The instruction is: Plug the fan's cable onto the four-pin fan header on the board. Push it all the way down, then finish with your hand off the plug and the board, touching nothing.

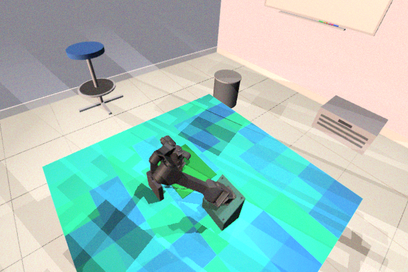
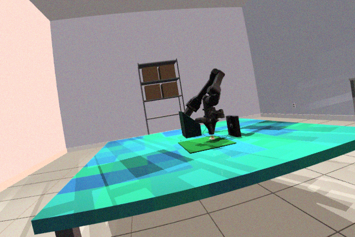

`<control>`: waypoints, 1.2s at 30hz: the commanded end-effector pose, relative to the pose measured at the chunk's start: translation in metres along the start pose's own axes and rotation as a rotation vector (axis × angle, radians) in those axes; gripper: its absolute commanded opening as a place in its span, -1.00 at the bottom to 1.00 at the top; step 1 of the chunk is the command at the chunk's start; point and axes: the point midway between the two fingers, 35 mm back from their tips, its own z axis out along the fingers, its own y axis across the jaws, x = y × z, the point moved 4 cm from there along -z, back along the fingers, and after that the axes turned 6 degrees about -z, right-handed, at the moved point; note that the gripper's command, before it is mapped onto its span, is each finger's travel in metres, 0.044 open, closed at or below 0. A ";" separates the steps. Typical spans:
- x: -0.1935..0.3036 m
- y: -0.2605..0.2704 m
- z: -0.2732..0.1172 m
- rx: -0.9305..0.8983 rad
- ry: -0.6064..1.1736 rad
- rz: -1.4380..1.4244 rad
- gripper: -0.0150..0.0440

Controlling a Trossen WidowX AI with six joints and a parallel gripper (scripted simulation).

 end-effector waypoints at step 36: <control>0.001 0.000 0.007 -0.006 -0.001 0.014 -0.49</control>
